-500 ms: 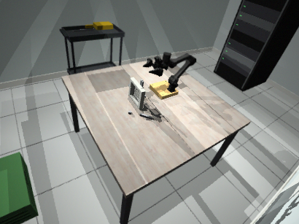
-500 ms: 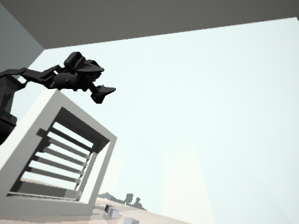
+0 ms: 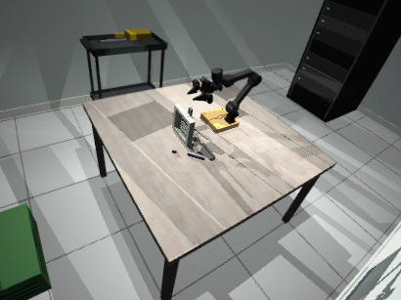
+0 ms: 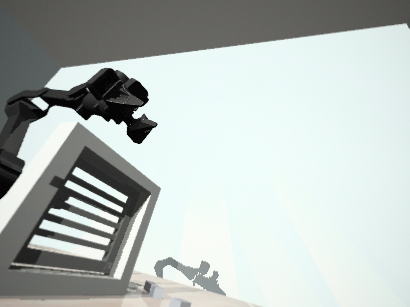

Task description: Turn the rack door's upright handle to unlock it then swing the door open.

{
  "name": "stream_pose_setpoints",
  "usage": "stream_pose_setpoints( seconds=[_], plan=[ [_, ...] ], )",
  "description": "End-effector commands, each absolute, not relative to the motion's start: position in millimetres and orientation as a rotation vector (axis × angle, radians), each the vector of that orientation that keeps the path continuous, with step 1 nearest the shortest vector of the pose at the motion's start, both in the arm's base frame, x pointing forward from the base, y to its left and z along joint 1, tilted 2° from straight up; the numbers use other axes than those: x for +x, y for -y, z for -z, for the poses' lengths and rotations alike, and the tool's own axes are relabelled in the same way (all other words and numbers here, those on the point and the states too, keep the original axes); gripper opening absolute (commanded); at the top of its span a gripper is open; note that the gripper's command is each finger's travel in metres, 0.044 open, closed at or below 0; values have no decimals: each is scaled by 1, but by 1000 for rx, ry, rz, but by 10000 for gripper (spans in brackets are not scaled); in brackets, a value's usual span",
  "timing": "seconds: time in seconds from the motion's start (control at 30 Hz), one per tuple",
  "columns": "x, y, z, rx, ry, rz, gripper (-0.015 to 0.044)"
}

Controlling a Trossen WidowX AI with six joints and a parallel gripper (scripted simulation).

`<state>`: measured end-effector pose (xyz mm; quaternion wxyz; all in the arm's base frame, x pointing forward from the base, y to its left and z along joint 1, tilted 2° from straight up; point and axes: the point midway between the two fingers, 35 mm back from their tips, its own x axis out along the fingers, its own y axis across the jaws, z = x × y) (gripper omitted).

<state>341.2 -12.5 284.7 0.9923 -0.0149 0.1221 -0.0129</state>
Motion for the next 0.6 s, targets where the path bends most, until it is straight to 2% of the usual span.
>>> stream_pose_setpoints(
  seconds=[0.0,0.57],
  plan=[
    [350,20,-273,-32,-353,36,283],
    [357,45,-233,-25,-775,69,283]
  ],
)
